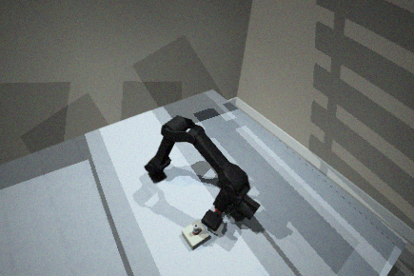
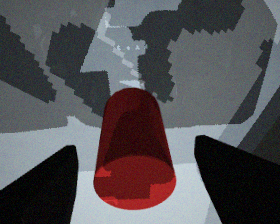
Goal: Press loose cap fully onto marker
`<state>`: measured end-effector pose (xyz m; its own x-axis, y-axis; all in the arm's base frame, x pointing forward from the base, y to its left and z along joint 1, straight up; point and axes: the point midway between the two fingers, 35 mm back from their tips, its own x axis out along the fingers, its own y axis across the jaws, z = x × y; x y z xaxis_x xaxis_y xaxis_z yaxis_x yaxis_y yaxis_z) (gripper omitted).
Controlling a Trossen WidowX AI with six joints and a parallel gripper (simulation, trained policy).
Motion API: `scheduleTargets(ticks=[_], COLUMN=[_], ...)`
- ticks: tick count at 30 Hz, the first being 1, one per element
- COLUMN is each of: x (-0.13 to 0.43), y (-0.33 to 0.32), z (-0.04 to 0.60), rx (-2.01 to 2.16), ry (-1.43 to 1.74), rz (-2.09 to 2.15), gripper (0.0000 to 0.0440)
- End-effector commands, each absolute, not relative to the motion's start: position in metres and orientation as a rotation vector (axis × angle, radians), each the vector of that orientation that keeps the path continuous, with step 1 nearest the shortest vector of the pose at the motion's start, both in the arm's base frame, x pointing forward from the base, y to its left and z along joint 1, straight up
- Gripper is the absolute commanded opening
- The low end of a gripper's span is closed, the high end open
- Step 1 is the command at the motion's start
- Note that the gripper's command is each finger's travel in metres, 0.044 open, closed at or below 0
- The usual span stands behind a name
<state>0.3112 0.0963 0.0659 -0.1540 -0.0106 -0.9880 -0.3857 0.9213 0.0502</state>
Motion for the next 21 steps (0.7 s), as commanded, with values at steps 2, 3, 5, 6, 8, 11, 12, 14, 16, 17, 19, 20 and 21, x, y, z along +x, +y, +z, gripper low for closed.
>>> scheduleTargets(ticks=[2, 3, 5, 6, 8, 11, 12, 14, 16, 17, 19, 20, 21], x=[0.308, 0.307, 0.308, 0.308, 0.308, 0.310, 0.311, 0.313, 0.316, 0.317, 0.319, 0.320, 0.321], y=[0.097, 0.097, 0.097, 0.098, 0.098, 0.097, 0.096, 0.095, 0.094, 0.093, 0.092, 0.091, 0.090], z=[0.058, 0.058, 0.058, 0.060, 0.063, 0.070, 0.073, 0.079, 0.086, 0.090, 0.097, 0.100, 0.104], rx=[-0.339, -0.346, -0.358, -0.363, -0.372, -0.383, -0.385, -0.390, -0.394, -0.395, -0.397, -0.397, -0.396], ry=[1.704, 1.702, 1.692, 1.687, 1.679, 1.661, 1.654, 1.640, 1.626, 1.620, 1.607, 1.601, 1.594], rz=[0.355, 0.358, 0.362, 0.363, 0.368, 0.370, 0.370, 0.371, 0.371, 0.372, 0.373, 0.373, 0.373], gripper=[0.0242, 0.0231, 0.0187, 0.0160, 0.0108, 0.0074, 0.0068, 0.0060, 0.0056, 0.0054, 0.0051, 0.0049, 0.0049])
